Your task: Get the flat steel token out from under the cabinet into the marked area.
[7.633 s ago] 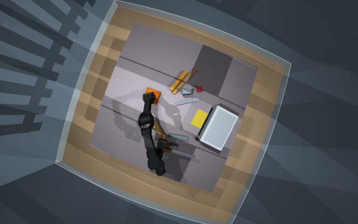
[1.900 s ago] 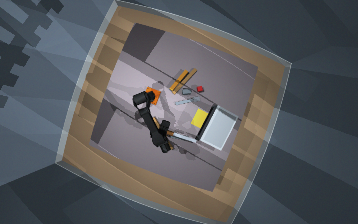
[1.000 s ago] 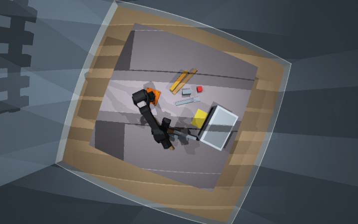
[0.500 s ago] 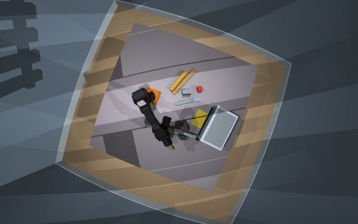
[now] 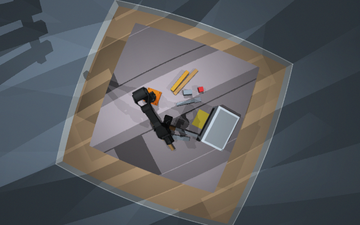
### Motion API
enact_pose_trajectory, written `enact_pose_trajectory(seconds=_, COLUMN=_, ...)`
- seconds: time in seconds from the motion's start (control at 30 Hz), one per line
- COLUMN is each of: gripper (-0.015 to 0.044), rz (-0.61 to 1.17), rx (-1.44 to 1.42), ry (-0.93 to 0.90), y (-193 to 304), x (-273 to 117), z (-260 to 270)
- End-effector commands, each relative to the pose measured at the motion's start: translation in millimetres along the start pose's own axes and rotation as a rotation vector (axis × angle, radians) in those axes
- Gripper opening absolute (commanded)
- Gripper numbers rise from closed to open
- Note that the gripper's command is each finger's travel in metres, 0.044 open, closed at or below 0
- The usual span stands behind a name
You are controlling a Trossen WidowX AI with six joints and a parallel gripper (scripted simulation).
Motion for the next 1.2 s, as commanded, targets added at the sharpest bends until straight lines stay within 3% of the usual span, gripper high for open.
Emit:
enact_pose_trajectory(seconds=0.0, gripper=0.0000, rz=0.023, rx=0.002, ry=-0.014, y=2.2, x=-1.1, z=-2.9)
enact_pose_trajectory(seconds=1.03, gripper=0.0000, rz=0.024, rx=0.002, ry=-0.012, y=4.6, x=29.7, z=-26.2)
enact_pose_trajectory(seconds=1.17, gripper=0.0105, rz=0.001, rx=-0.001, ry=-0.001, y=2.3, x=31.3, z=-27.0)
Point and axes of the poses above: the point midway between the two fingers, 35 mm back from their tips, its own x axis out along the fingers, its own z axis across the jaws, y = z × x, the point moved 7 cm from there along -x, back along the fingers, and after that the axes turned 13 degrees about -x, right-handed, at the moved point
